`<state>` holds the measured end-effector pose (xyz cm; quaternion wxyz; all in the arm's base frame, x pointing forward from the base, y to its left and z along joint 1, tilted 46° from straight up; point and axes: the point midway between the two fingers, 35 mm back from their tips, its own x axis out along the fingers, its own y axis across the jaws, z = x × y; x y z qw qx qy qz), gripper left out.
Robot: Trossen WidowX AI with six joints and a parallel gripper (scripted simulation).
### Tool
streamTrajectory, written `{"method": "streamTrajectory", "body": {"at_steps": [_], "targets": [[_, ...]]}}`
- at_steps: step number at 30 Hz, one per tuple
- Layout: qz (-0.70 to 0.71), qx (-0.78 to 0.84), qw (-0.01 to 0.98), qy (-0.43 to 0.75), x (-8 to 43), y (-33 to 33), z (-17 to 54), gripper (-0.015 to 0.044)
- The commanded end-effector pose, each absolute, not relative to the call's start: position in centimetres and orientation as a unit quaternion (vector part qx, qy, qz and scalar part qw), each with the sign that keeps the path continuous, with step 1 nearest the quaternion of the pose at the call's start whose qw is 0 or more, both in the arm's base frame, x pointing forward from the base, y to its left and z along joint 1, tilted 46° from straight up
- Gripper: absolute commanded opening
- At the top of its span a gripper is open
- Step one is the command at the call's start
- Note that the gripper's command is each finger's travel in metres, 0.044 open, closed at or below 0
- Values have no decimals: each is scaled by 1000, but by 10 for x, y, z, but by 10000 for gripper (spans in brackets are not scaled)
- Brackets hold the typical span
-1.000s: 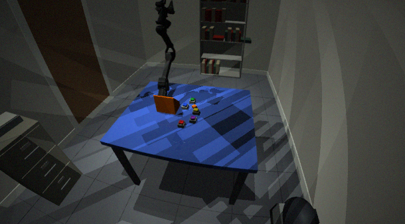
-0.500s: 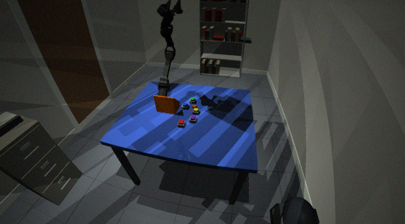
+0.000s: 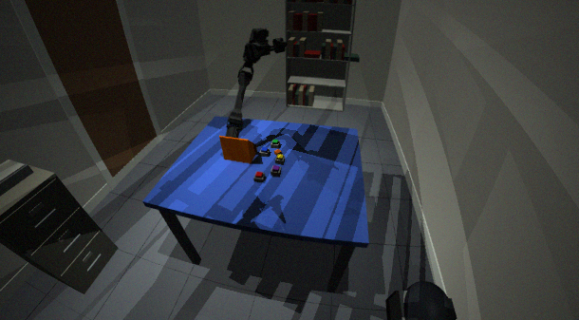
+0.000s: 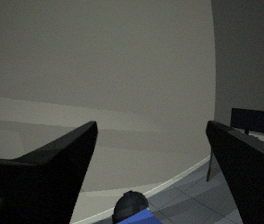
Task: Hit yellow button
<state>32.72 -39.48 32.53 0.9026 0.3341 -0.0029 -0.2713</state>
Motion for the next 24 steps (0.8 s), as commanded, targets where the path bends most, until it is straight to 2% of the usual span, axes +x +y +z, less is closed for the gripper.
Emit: {"method": "streamTrajectory", "body": {"at_steps": [1, 12, 24], "targets": [[-228, 334, 908, 107, 359, -356, 266, 400], [-65, 306, 878, 361, 390, -223, 140, 400], [174, 252, 760, 572, 341, -63, 56, 400]]}}
